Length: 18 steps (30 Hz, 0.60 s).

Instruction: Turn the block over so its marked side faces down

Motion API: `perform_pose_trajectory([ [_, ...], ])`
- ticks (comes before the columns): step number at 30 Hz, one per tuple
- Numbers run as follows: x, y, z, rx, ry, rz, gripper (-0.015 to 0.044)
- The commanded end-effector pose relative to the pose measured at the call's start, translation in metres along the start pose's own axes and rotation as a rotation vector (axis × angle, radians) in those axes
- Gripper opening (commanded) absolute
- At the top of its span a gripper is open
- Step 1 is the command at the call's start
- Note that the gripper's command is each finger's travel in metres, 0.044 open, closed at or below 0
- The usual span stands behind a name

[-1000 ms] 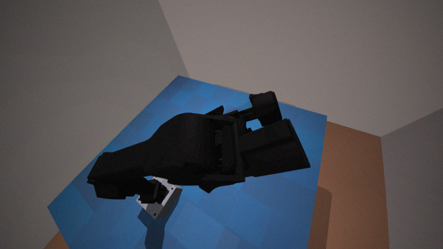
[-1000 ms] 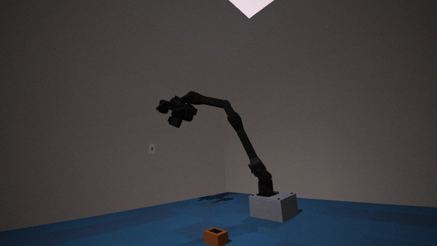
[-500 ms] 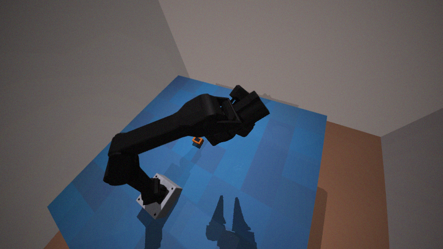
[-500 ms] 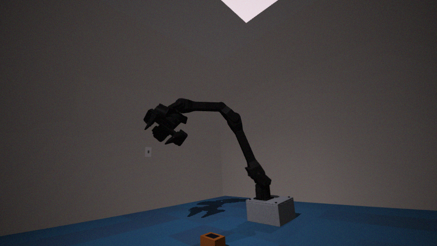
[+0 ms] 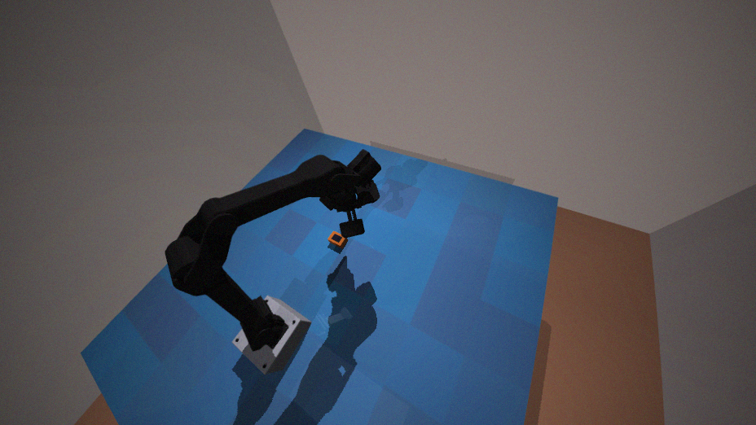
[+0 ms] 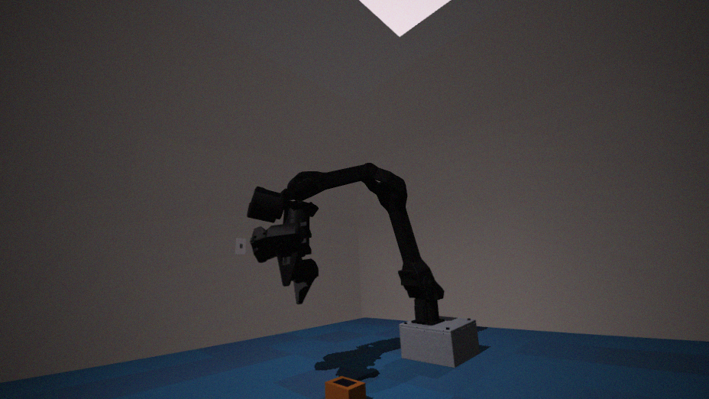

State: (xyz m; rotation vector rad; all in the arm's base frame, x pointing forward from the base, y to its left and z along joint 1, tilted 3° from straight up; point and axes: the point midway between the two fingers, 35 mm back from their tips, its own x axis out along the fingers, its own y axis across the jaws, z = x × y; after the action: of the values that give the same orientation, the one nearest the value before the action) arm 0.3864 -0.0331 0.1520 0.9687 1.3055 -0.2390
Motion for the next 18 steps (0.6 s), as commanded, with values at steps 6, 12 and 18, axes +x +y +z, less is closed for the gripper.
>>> perform_pose_trajectory([
  [6, 0.080, -0.034, -0.082, -0.827, 0.108, -0.407, 0.0440],
  [12, 0.082, -0.032, -0.085, -0.842, 0.111, -0.413, 0.0440],
  [18, 0.082, -0.032, -0.085, -0.842, 0.111, -0.413, 0.0440],
])
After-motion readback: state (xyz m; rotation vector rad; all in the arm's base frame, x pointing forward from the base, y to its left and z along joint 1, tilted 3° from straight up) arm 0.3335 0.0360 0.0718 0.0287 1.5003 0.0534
